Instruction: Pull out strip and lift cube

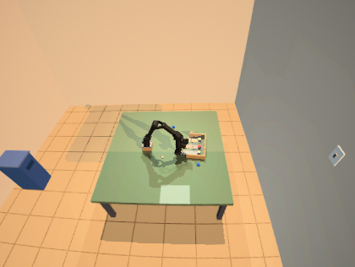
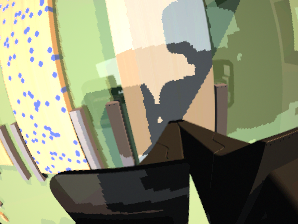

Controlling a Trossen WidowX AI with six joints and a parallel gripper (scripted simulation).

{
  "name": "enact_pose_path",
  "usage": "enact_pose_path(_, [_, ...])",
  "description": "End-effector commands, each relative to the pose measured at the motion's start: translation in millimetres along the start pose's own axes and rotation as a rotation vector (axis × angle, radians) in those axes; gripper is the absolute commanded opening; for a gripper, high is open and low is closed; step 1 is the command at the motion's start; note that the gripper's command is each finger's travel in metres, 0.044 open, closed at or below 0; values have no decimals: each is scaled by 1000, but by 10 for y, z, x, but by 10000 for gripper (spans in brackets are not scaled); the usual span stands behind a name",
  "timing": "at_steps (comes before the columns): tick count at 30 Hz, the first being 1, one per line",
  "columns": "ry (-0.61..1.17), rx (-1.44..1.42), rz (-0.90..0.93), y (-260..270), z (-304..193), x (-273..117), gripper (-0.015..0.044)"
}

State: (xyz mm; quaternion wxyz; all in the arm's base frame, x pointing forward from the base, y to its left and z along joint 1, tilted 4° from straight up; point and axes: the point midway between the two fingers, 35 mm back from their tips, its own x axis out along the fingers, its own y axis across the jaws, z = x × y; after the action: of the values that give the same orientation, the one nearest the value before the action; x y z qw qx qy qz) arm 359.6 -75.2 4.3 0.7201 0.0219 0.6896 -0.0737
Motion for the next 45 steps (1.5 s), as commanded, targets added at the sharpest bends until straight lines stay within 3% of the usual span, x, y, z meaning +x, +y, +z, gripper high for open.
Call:
enact_pose_path(1, [0, -4, 3, 3, 4, 27, 0])
enact_pose_path(45, [6, -4, 3, -4, -600, 57, 0])
